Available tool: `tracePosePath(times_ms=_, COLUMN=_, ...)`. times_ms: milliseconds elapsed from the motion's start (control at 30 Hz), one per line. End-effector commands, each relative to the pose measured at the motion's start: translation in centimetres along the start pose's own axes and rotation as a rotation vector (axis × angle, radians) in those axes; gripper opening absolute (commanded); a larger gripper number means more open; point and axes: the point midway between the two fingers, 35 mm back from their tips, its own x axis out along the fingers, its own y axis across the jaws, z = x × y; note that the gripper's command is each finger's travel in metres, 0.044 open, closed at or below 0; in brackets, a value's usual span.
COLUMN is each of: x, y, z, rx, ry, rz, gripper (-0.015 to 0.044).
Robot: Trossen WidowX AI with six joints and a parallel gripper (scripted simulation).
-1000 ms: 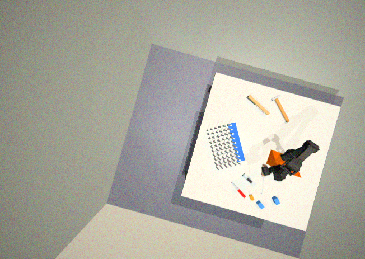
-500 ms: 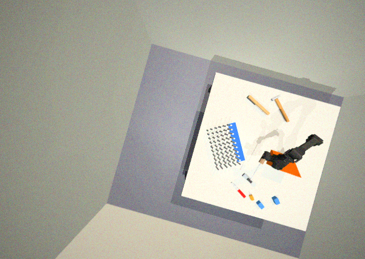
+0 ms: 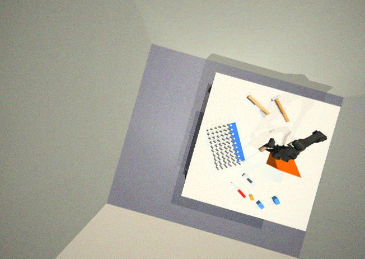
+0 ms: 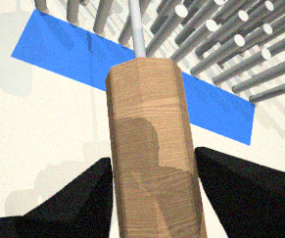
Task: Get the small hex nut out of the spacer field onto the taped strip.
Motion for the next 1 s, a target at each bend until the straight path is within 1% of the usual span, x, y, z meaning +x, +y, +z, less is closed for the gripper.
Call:
tracePosePath(times_ms=0, x=-0.1, y=-0.9, z=-2.3, rx=0.129, ry=0.024, rz=-0.062, gripper=0.0)
tracePosePath(times_ms=267, x=-0.2, y=-1.8, z=-6.3, rx=0.335, ry=0.068, rz=-0.161, gripper=0.0)
tracePosePath(times_ms=533, x=0.0, y=-1.8, z=-6.5, rx=0.34, ry=0.069, rz=-0.161, gripper=0.0)
tracePosePath(times_ms=967, x=5.5, y=-0.7, z=-8.2, rx=0.349, ry=0.065, rz=-0.136, gripper=0.0)
